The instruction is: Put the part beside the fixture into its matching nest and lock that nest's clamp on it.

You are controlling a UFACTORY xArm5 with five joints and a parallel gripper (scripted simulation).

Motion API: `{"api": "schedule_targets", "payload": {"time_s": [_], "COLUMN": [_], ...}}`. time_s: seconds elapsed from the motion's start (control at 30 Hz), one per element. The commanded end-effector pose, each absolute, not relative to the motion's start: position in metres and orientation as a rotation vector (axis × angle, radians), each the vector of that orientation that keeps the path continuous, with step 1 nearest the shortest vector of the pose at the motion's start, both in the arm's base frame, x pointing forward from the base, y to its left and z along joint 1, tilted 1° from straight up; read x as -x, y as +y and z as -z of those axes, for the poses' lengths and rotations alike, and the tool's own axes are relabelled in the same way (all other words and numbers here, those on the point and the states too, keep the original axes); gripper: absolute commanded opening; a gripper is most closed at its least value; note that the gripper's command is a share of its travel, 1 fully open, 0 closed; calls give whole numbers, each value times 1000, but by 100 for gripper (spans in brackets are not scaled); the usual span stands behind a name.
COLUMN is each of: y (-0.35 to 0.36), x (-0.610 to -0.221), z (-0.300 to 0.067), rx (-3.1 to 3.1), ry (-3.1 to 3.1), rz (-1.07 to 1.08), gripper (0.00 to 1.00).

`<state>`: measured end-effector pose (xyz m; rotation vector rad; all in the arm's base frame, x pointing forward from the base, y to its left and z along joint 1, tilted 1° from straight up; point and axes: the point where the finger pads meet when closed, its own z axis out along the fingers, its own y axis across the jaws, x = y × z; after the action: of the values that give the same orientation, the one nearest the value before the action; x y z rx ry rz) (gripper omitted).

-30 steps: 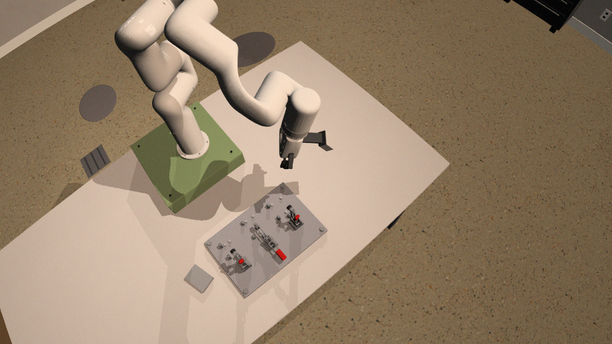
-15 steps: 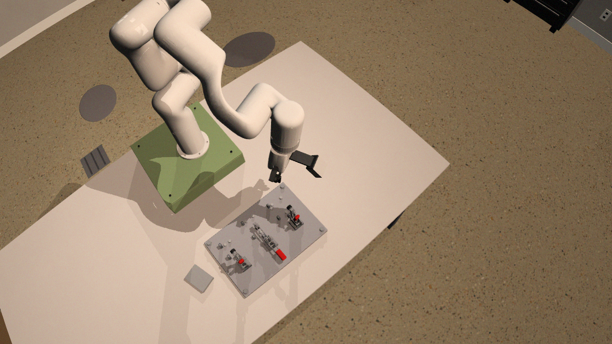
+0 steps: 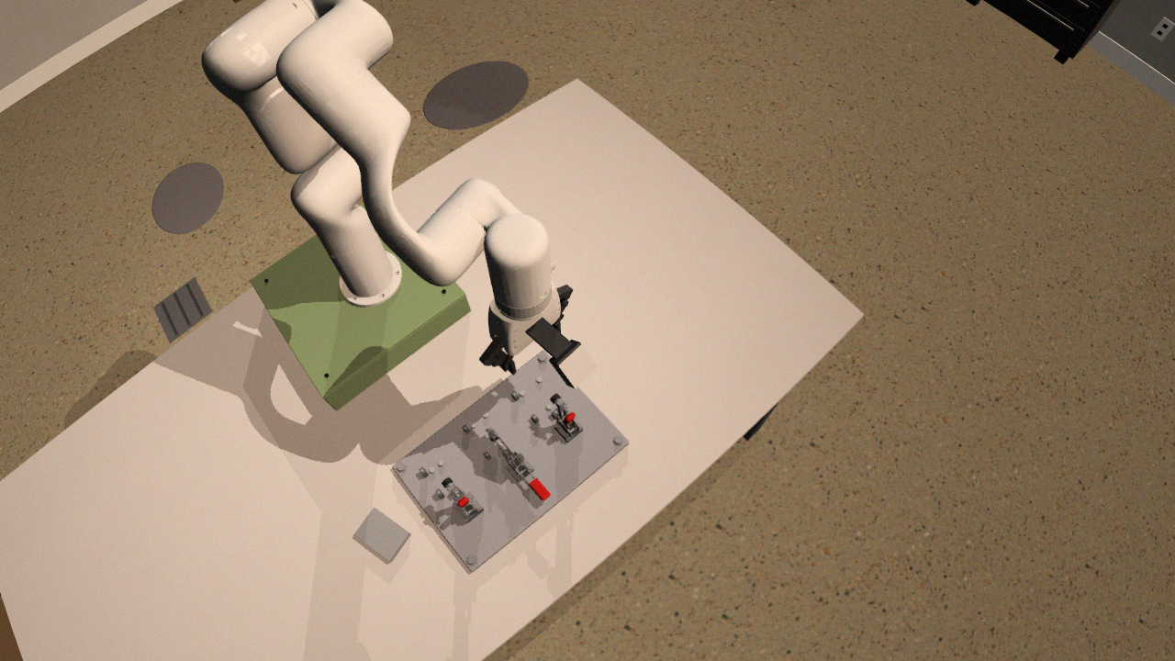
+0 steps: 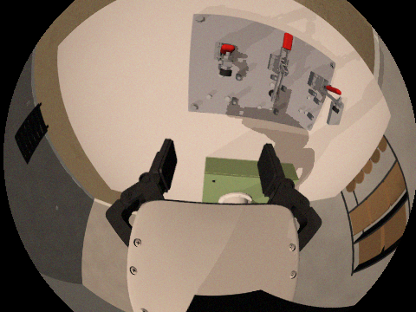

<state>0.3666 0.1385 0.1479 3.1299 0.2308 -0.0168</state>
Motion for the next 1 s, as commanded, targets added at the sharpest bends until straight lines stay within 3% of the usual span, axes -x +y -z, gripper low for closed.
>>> {"api": "schedule_targets", "payload": {"time_s": [0.0,0.57,0.6,0.97], "y": [132,132,132,132], "x": [-372,-372,-372,-372], "z": [-150,-150,-150,-150], "rx": [-3144,-3144,-3144,-3144], "ry": [117,117,117,117], "rz": [-21,-21,-21,-21], "gripper": [100,100,0,0]}}
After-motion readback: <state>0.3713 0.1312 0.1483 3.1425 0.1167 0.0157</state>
